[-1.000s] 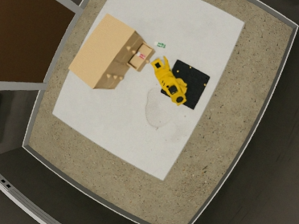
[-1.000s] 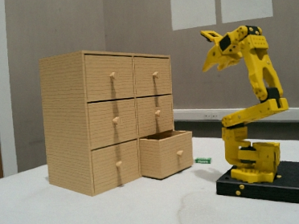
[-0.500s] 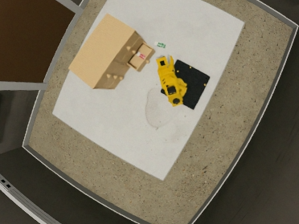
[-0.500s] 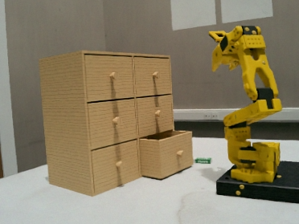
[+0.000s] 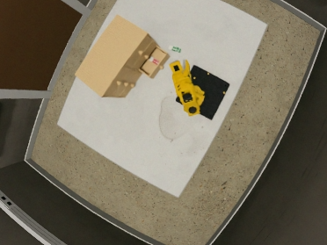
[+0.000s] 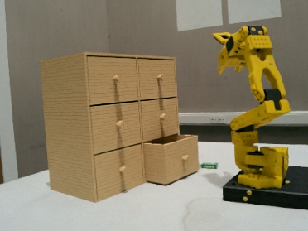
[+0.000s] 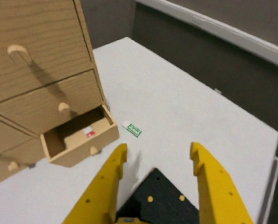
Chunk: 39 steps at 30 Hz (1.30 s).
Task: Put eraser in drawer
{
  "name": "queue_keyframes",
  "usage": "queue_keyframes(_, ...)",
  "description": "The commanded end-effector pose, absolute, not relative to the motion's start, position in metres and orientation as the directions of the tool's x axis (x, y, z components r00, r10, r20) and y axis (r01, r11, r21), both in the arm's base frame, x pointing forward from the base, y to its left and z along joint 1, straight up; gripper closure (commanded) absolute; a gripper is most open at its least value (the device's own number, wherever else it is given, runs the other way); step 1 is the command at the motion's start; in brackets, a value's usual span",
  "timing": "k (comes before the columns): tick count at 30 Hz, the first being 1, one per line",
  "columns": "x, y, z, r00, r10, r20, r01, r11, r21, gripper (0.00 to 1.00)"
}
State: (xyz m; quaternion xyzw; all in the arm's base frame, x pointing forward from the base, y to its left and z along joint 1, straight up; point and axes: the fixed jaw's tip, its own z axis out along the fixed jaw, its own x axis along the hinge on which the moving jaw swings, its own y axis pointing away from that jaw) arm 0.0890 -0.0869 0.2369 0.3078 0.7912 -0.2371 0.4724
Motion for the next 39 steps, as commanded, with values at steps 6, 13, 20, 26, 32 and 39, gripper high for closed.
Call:
queue_keyframes(6,0.095,-0.096,0.234,-0.579,0.117,-0.807,0.580,0.755,-0.307,0.73)
queue_keyframes(13,0.099,-0.102,0.231,-0.681,0.025,-0.731,0.473,0.777,-0.415,0.73)
queue_keyframes(20,0.105,-0.110,0.226,-0.790,-0.113,-0.602,0.296,0.789,-0.538,0.73)
queue_keyframes(26,0.110,-0.117,0.222,-0.848,-0.237,-0.475,0.126,0.779,-0.614,0.73)
queue_keyframes(32,0.113,-0.122,0.218,-0.865,-0.320,-0.385,0.007,0.761,-0.649,0.73)
queue_keyframes(39,0.118,-0.130,0.212,-0.856,-0.464,-0.226,-0.204,0.707,-0.678,0.73)
